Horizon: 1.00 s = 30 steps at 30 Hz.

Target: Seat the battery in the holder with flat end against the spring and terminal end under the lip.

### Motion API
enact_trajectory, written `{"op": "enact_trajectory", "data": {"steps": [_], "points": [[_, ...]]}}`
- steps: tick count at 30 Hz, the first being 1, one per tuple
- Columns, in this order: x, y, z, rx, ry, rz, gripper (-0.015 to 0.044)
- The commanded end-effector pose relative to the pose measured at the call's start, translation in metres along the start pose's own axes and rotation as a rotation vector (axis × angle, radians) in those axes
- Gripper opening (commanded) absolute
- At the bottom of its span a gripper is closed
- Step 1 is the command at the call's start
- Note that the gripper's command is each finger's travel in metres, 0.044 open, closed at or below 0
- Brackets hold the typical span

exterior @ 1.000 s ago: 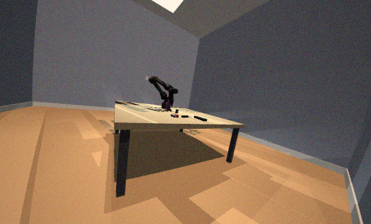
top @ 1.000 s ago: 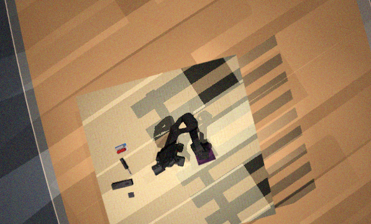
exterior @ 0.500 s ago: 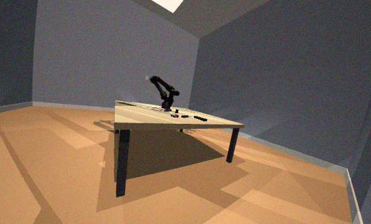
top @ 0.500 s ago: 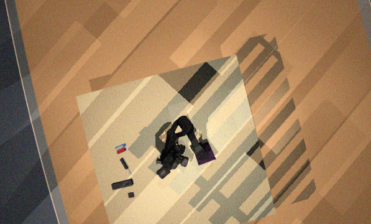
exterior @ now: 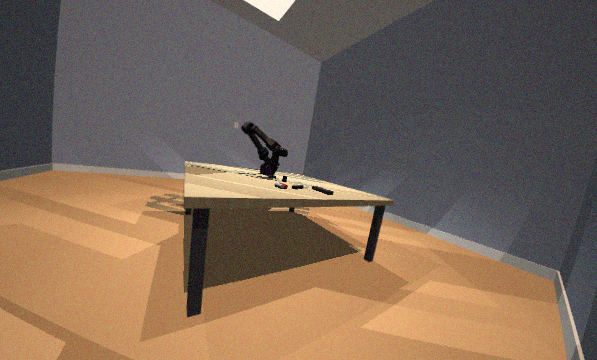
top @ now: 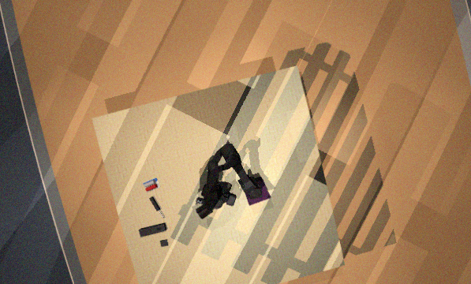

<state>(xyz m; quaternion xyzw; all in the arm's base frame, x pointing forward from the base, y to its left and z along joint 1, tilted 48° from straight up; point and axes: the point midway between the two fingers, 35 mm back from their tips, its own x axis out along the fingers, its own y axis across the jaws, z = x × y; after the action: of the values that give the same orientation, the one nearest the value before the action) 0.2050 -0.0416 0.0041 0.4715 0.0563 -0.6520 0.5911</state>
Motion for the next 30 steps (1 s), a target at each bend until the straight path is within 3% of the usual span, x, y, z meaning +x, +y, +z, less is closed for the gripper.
{"op": "enact_trajectory", "data": {"steps": [1,14,19,30], "points": [[0.008,-0.002,0.002,-0.01,-0.009,-0.001,0.0241],[0.026,-0.003,0.005,-0.01,-0.014,0.002,0.0241],[0.026,-0.003,0.005,-0.01,-0.014,0.002,0.011],[0.025,-0.002,0.004,-0.01,-0.014,0.002,0.0079]]}}
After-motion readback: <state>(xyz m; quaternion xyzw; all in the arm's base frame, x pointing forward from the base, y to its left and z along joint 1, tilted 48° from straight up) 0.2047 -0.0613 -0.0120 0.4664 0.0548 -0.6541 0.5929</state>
